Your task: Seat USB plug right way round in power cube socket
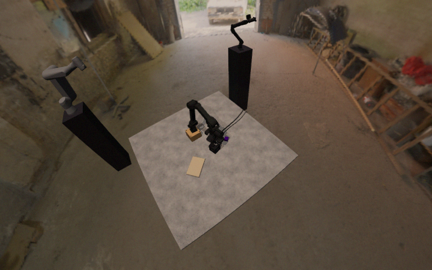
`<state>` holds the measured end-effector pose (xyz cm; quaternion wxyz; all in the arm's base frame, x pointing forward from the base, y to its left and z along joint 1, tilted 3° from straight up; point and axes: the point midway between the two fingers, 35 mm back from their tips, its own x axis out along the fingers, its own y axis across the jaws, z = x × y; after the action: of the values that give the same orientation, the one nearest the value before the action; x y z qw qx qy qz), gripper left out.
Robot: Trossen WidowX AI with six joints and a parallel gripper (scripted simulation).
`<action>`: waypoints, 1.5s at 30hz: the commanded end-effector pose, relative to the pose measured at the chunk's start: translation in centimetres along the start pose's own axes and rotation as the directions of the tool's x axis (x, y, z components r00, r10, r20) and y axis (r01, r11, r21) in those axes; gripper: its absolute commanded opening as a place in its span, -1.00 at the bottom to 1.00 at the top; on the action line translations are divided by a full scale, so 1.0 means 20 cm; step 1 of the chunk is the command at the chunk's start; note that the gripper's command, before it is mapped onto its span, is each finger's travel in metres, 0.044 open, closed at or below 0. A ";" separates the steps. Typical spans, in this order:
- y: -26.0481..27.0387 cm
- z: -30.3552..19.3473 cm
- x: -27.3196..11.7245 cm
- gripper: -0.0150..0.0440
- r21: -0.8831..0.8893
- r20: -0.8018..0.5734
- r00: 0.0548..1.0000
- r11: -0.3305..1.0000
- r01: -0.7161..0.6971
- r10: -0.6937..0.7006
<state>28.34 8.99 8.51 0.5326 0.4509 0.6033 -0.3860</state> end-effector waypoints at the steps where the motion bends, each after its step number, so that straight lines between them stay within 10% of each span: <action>1: 0.00 0.00 0.00 -0.49 -0.003 -0.006 1.000 1.000 -0.001 0.001; 45: 0.00 0.00 0.03 -0.49 -0.003 -0.006 1.000 1.000 -0.001 0.001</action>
<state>28.35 9.01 7.97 0.5320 0.4513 0.6038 -0.3856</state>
